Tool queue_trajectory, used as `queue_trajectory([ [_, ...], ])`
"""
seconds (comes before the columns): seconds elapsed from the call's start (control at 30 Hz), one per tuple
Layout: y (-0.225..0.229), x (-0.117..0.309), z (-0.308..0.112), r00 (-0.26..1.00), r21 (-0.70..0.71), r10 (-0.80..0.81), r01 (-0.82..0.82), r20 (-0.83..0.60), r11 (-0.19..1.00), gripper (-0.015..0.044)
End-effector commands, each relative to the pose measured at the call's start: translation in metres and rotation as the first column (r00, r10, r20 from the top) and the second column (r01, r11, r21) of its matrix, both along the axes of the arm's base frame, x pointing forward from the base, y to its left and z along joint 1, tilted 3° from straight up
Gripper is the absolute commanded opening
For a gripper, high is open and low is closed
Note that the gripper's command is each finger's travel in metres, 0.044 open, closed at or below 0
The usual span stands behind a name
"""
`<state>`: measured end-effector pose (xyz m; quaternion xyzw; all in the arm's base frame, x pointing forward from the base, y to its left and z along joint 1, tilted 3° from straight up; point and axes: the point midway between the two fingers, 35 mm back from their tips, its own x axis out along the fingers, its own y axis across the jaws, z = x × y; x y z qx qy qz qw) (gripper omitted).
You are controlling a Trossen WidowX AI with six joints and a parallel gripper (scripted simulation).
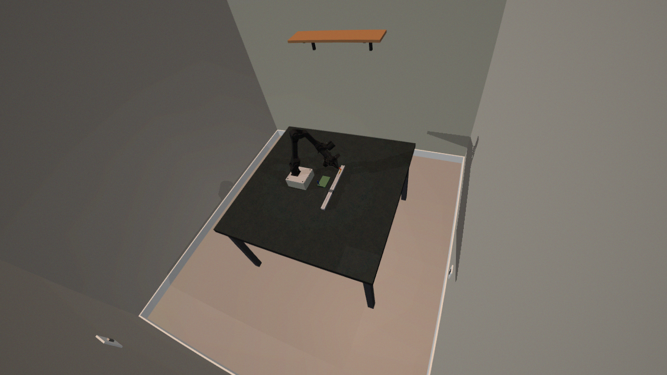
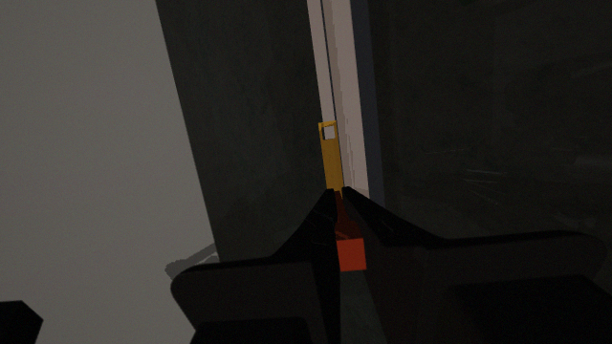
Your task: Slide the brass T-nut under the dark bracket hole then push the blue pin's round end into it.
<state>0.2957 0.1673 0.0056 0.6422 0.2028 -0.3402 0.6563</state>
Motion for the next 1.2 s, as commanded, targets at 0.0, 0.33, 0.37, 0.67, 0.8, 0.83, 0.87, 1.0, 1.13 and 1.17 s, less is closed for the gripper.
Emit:
queue_trajectory([
  [0.0,-0.0007,-0.0011,-0.0036,1.0,0.0,0.001,-0.001,-0.003,1.0,-0.015],
  [0.33,-0.0006,-0.0012,-0.0052,1.0,0.0,0.001,-0.001,-0.003,1.0,-0.015],
  [0.37,-0.0006,-0.0012,-0.0052,1.0,0.0,0.001,-0.001,-0.003,1.0,-0.015],
  [0.67,-0.0006,-0.0012,-0.0052,1.0,0.0,0.001,-0.001,-0.003,1.0,-0.015],
  [0.8,-0.0006,-0.0012,-0.0053,1.0,0.0,0.001,-0.001,-0.004,1.0,-0.015],
  [0.83,-0.0006,-0.0011,-0.0053,1.0,0.0,0.001,-0.001,-0.005,1.0,-0.015],
  [0.87,-0.0006,-0.0011,-0.0053,1.0,0.001,0.001,-0.001,-0.007,1.0,-0.015],
  [1.0,-0.0006,-0.0008,-0.0054,1.0,0.001,0.003,-0.003,-0.018,1.0,-0.015],
  [1.13,-0.0006,-0.0002,-0.0051,0.999,0.001,0.004,-0.004,-0.031,1.0,-0.015],
  [1.17,-0.0005,0.0,-0.005,0.999,0.001,0.005,-0.005,-0.034,1.0,-0.015],
])
